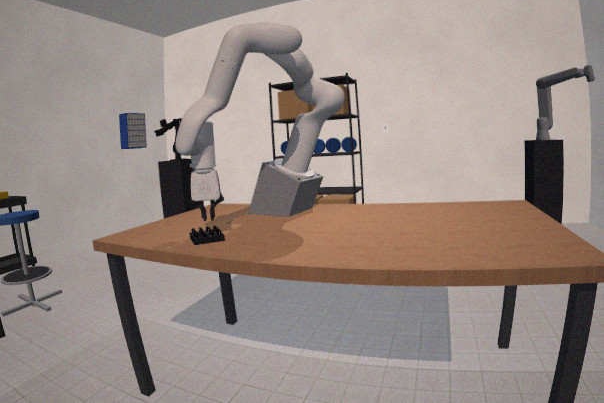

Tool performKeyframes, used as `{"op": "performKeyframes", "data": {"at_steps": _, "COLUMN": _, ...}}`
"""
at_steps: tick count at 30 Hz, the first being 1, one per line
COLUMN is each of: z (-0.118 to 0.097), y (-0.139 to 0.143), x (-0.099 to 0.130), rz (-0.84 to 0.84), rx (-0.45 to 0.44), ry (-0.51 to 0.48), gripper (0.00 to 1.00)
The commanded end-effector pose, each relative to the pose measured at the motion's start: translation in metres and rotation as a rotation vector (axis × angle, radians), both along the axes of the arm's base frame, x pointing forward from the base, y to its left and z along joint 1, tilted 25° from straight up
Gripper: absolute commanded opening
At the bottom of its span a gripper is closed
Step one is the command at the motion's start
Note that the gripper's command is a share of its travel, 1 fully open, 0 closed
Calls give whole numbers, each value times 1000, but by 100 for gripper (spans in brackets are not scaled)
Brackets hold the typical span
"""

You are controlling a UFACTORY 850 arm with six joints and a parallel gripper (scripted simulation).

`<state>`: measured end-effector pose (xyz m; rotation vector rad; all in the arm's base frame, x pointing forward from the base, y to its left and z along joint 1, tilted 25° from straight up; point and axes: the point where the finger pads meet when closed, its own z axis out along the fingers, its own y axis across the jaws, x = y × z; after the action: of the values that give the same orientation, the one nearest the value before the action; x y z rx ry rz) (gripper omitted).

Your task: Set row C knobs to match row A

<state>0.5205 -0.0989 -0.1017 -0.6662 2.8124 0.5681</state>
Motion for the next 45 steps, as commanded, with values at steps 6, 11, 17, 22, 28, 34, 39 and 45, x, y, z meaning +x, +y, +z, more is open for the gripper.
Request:
{"op": "performKeyframes", "data": {"at_steps": 6, "z": -9, "y": 4, "x": 2, "rz": -1, "rx": -1, "ry": -2, "gripper": 19}}
{"op": "performKeyframes", "data": {"at_steps": 11, "z": -15, "y": 7, "x": 2, "rz": -1, "rx": -1, "ry": -2, "gripper": 19}}
{"op": "performKeyframes", "data": {"at_steps": 17, "z": -20, "y": 9, "x": 3, "rz": -1, "rx": -1, "ry": -2, "gripper": 19}}
{"op": "performKeyframes", "data": {"at_steps": 22, "z": -23, "y": 10, "x": 3, "rz": -1, "rx": -1, "ry": -2, "gripper": 19}}
{"op": "performKeyframes", "data": {"at_steps": 28, "z": -26, "y": 11, "x": 4, "rz": -1, "rx": -1, "ry": -2, "gripper": 19}}
{"op": "performKeyframes", "data": {"at_steps": 34, "z": -27, "y": 12, "x": 4, "rz": -1, "rx": -1, "ry": -2, "gripper": 19}}
{"op": "performKeyframes", "data": {"at_steps": 39, "z": -27, "y": 12, "x": 4, "rz": -1, "rx": -1, "ry": -2, "gripper": 19}}
{"op": "performKeyframes", "data": {"at_steps": 45, "z": -27, "y": 12, "x": 4, "rz": -1, "rx": -1, "ry": -2, "gripper": 19}}
